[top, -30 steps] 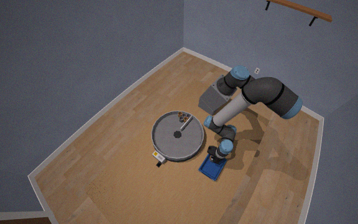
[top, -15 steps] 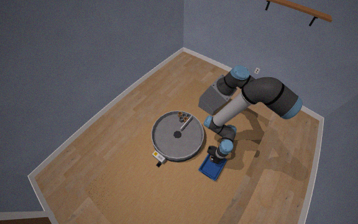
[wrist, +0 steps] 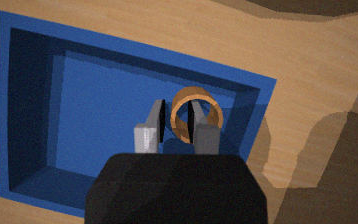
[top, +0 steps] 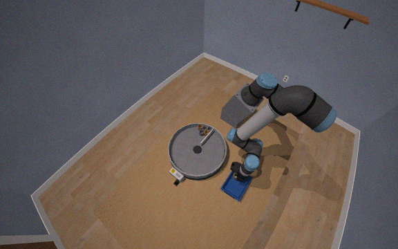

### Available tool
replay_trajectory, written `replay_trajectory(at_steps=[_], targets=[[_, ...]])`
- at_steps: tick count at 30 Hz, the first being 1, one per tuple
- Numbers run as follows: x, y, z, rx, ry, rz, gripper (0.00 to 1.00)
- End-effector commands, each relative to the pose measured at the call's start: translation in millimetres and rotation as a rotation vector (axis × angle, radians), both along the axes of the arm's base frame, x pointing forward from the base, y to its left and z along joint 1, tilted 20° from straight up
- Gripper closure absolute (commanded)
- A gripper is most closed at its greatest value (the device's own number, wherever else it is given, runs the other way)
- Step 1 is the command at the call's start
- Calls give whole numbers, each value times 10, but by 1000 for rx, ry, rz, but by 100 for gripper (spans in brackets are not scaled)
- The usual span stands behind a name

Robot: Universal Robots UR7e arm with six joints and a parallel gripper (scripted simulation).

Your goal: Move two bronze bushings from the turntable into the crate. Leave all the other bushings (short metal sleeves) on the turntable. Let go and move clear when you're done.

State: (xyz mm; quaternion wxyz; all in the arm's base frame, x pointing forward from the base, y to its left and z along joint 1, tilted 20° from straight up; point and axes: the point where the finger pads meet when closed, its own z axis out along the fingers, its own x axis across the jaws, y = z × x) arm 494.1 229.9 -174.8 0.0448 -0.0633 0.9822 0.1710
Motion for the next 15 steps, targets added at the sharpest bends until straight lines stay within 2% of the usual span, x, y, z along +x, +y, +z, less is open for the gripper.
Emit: replay_trajectory(at_steps=[1,15], targets=[[0,-17,48,0,-1,0,53],[-3,-25,70,0,-2,0,53]])
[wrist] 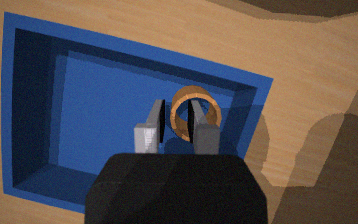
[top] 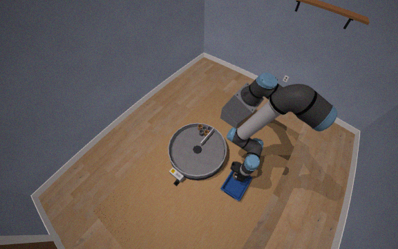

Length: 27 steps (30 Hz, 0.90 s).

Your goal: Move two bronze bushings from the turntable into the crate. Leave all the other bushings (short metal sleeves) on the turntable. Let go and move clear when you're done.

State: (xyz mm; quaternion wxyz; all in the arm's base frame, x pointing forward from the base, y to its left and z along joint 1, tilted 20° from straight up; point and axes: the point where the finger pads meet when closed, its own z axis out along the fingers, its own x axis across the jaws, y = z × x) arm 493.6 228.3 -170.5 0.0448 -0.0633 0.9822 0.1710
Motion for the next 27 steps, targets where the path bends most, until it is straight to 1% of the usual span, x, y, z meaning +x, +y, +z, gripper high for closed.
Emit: replay_trajectory(at_steps=[1,15,20,27], targets=[[2,-12,37,0,-2,0,53],[-1,-20,58,0,-2,0,53],[-9,-40,112,0,-2,0,53],[-9,-40,112,0,-2,0,53]])
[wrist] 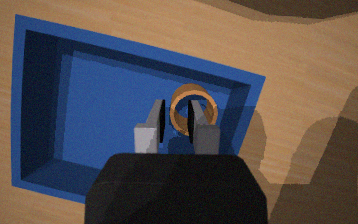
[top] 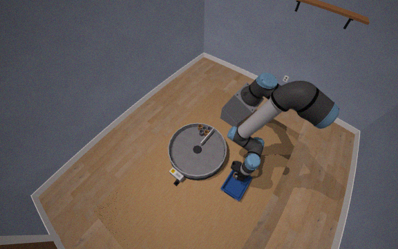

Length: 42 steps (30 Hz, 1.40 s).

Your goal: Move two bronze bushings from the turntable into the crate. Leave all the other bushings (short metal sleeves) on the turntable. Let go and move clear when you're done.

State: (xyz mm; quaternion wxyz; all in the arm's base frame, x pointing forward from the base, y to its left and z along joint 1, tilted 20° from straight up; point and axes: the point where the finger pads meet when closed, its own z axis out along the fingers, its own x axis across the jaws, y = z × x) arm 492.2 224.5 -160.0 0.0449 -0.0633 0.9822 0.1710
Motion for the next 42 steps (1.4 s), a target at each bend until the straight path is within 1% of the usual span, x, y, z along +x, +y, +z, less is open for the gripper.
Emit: replay_trajectory(at_steps=[1,5,10,22,27,39,42], targets=[[5,-2,8,0,-1,0,53],[5,-2,8,0,-1,0,53],[-2,-22,62,0,-1,0,53],[-2,-22,62,0,-1,0,53],[-10,-42,115,0,-1,0,53],[-10,-42,115,0,-1,0,53],[-32,-157,433,0,-1,0,53]])
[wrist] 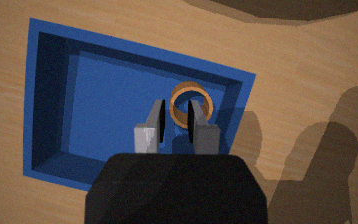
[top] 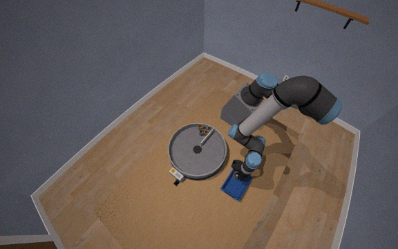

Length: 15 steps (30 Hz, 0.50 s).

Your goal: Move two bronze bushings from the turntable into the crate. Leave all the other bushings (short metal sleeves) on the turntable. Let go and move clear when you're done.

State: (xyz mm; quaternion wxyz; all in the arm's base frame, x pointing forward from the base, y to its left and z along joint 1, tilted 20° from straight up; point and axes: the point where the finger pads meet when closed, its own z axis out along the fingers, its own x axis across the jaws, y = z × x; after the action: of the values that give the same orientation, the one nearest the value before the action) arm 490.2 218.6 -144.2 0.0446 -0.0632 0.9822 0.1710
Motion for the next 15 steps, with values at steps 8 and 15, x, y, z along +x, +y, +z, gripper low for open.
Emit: replay_trajectory(at_steps=[8,15], targets=[[-28,-176,486,0,-2,0,53],[-34,-212,587,0,-2,0,53]])
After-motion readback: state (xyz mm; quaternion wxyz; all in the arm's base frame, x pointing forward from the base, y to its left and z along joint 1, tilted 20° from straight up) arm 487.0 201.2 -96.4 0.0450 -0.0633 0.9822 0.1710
